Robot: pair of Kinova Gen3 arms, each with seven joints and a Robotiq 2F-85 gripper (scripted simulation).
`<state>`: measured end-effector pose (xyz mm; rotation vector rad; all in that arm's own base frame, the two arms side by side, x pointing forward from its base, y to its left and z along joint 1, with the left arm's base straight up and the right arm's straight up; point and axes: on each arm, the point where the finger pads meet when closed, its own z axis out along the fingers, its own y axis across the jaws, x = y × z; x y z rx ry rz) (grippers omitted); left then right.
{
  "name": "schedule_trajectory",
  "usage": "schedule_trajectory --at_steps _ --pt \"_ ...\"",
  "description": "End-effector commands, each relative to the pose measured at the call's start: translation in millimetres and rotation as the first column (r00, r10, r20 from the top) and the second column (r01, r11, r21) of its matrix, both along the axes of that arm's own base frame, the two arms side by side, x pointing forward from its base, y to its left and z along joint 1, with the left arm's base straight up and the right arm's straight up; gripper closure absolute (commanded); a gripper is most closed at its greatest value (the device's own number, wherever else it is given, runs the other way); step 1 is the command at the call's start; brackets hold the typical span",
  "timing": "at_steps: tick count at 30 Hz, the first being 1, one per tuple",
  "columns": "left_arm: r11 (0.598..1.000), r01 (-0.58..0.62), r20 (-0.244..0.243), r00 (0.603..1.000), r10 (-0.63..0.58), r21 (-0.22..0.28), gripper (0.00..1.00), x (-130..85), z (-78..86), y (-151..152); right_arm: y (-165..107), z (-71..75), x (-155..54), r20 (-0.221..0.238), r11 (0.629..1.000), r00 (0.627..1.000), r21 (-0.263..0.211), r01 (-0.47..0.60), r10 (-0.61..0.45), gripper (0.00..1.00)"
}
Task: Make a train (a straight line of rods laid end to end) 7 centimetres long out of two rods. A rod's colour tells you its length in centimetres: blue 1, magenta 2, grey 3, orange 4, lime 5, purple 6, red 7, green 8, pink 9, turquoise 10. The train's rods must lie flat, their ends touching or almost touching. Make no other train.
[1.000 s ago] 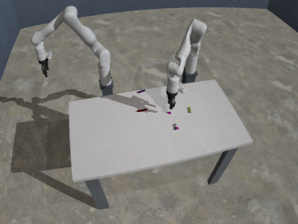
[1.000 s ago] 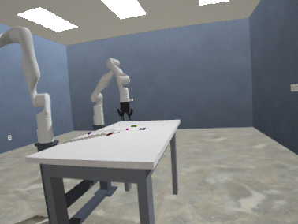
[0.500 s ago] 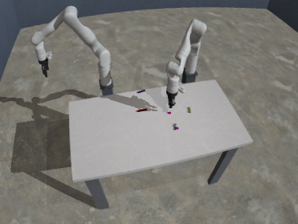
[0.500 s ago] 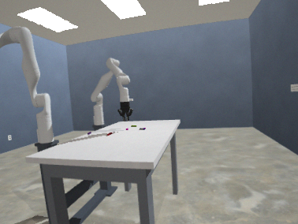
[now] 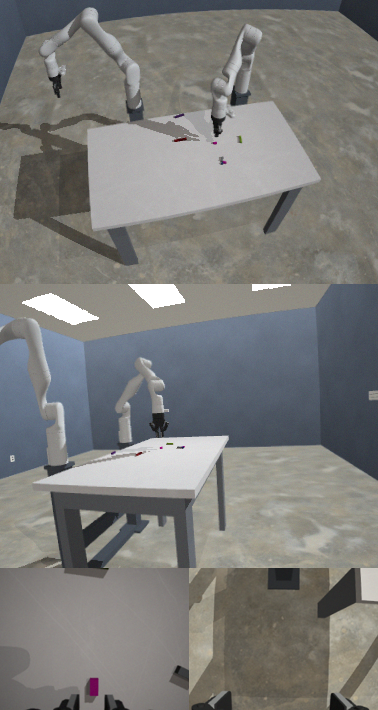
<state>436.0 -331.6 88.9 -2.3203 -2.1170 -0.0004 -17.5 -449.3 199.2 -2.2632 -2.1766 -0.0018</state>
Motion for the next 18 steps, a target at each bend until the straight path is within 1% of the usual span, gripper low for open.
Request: schedule_trajectory --at_steps 1,15,18 --pt "1.0 0.0 0.002 1.0 0.0 -0.001 0.685 0.5 1.0 -0.4 -0.4 0.8 0.0 0.0 1.0 1.0 -0.002 0.0 0.0 0.002" --pt "1.0 0.0 0.002 1.0 0.0 -0.002 0.685 0.8 -5.7 -0.3 -0.4 0.8 0.0 0.0 1.0 1.0 -0.002 0.0 0.0 0.002" --pt "1.0 0.0 0.002 1.0 0.0 -0.002 0.685 1.0 -9.2 -0.3 -0.4 0.8 0.0 0.0 1.0 1.0 -0.002 0.0 0.0 0.002"
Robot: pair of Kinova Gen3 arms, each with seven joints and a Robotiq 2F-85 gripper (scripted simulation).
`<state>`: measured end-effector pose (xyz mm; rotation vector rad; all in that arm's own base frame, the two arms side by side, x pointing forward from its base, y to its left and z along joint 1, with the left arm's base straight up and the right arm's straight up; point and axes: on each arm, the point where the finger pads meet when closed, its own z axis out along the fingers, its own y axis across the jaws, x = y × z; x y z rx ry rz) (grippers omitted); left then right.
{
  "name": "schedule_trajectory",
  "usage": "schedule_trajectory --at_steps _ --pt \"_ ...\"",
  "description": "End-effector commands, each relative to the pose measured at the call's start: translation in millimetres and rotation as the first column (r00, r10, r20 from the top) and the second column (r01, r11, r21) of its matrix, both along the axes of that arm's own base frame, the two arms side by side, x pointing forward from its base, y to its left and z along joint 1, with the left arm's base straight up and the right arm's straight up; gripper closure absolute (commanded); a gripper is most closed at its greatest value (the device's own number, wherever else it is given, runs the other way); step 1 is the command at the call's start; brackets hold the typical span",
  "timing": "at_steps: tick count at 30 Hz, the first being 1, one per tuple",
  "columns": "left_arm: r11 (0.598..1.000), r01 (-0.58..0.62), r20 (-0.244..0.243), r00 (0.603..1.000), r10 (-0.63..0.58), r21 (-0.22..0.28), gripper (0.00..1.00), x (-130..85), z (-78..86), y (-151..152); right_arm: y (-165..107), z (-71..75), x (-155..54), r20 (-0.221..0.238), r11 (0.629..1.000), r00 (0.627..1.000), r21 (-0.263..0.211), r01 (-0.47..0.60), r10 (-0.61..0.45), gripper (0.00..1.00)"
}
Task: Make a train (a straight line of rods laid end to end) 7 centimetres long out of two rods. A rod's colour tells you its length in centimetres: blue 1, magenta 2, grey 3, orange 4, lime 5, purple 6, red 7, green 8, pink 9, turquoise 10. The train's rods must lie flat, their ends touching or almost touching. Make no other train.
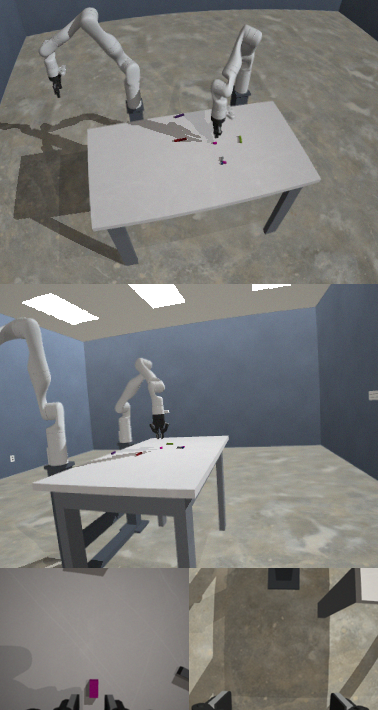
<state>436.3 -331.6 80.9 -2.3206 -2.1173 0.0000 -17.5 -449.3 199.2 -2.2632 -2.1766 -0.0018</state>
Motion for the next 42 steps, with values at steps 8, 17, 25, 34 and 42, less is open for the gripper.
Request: schedule_trajectory --at_steps 8,17,25,34,42 --pt "1.0 0.0 0.002 1.0 0.0 -0.001 0.685 1.1 -12.9 -0.3 -0.4 0.8 0.0 0.0 1.0 1.0 -0.002 0.0 0.0 0.002" --pt "1.0 0.0 0.002 1.0 0.0 -0.001 0.685 1.6 -24.3 -0.3 -0.4 0.8 0.0 0.0 1.0 1.0 -0.002 0.0 0.0 0.002" --pt "1.0 0.0 0.002 1.0 0.0 -0.001 0.685 2.1 -35.3 -0.2 -0.4 0.8 0.0 0.0 1.0 1.0 -0.002 0.0 0.0 0.002" --pt "1.0 0.0 0.002 1.0 0.0 -0.001 0.685 2.4 -41.1 -0.2 -0.4 0.8 0.0 0.0 1.0 1.0 -0.002 0.0 0.0 0.002" --pt "1.0 0.0 0.002 1.0 0.0 -0.001 0.685 2.4 -43.1 -0.2 -0.4 0.8 0.0 0.0 1.0 1.0 -0.002 0.0 0.0 0.002"
